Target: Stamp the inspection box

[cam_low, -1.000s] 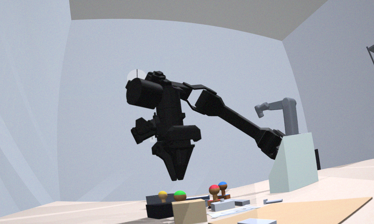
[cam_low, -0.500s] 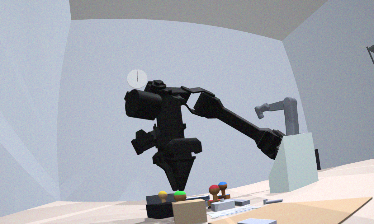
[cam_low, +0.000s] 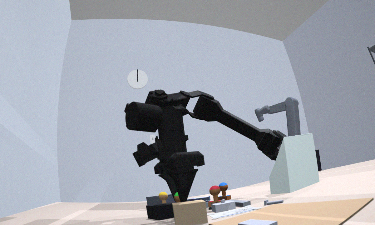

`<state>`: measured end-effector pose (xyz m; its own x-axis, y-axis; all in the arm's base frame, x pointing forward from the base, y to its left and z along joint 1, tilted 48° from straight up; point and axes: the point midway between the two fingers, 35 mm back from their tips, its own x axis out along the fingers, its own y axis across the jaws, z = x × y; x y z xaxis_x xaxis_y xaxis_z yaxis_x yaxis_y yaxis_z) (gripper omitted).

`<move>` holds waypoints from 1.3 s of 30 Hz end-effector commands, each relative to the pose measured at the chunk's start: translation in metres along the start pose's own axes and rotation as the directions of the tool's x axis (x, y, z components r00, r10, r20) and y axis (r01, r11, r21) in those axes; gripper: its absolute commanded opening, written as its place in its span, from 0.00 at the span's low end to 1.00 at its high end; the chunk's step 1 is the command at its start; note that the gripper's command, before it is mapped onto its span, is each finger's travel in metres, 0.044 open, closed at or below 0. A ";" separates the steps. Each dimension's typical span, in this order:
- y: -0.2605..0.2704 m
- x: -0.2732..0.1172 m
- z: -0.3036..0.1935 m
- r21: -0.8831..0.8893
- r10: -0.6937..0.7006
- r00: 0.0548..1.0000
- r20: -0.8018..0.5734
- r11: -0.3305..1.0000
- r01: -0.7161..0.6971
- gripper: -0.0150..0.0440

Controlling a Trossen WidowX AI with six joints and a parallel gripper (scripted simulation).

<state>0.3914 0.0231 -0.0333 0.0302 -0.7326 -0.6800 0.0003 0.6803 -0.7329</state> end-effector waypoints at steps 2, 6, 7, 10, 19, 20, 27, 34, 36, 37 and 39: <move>0.000 0.010 -0.001 -0.007 -0.005 1.000 0.001 1.000 0.005 0.63; 0.000 0.016 -0.002 -0.007 -0.006 1.000 0.001 1.000 0.006 0.63; 0.000 0.018 -0.002 -0.007 -0.006 1.000 0.001 1.000 0.006 0.63; -0.001 0.020 -0.002 -0.007 -0.006 1.000 0.000 1.000 0.006 0.63; -0.001 0.018 -0.002 0.000 -0.002 1.000 -0.002 1.000 0.002 0.55; -0.001 0.018 -0.002 0.000 -0.002 1.000 -0.002 1.000 0.002 0.54; -0.001 0.018 -0.002 0.000 -0.002 1.000 -0.002 1.000 0.002 0.46; -0.001 0.017 -0.002 0.000 -0.002 1.000 -0.002 1.000 0.002 0.35; -0.001 0.017 -0.002 0.000 -0.002 1.000 -0.002 1.000 0.002 0.26; -0.001 0.016 -0.002 0.000 -0.002 1.000 -0.002 1.000 0.002 0.25; 0.000 0.015 -0.001 0.000 -0.002 1.000 -0.002 1.000 0.002 0.25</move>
<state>0.3902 0.0095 -0.0447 0.0269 -0.7346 -0.6779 -0.0002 0.6782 -0.7349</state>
